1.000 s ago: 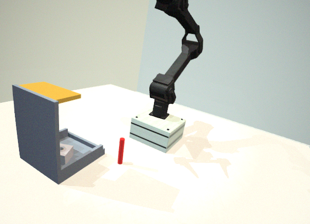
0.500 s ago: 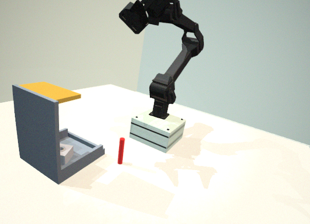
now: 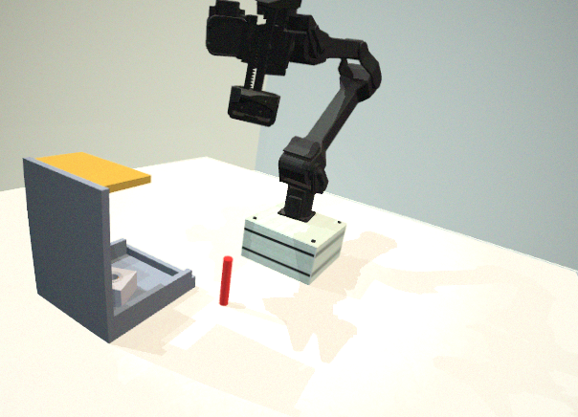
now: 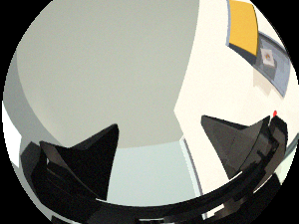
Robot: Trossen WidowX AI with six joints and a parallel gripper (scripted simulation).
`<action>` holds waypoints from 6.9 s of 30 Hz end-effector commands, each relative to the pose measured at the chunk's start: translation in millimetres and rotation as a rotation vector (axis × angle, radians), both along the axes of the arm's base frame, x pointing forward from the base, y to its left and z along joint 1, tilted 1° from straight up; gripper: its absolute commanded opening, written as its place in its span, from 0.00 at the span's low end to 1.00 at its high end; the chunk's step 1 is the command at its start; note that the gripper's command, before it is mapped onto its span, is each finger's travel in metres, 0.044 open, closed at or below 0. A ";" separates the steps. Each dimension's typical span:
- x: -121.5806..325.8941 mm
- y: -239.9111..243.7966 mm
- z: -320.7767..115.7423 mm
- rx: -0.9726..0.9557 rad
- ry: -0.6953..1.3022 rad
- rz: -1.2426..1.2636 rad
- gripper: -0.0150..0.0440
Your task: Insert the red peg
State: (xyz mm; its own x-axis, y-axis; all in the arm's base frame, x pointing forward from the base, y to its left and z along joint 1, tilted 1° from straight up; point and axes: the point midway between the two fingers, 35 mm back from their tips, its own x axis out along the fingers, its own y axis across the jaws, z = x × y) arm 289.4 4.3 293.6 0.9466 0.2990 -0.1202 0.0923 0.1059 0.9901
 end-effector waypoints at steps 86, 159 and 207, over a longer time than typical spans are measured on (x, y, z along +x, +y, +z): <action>-30.2 -28.1 -262.5 1.344 0.854 -0.655 0.63; -31.7 -27.5 -280.2 1.343 0.853 -0.651 0.25; -29.1 -43.8 -243.9 1.358 0.835 -0.683 0.25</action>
State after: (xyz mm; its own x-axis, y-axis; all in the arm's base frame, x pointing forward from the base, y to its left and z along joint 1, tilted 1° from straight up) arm 256.7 -33.9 47.2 0.7508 0.2036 -0.6284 0.2588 -0.9659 -0.0038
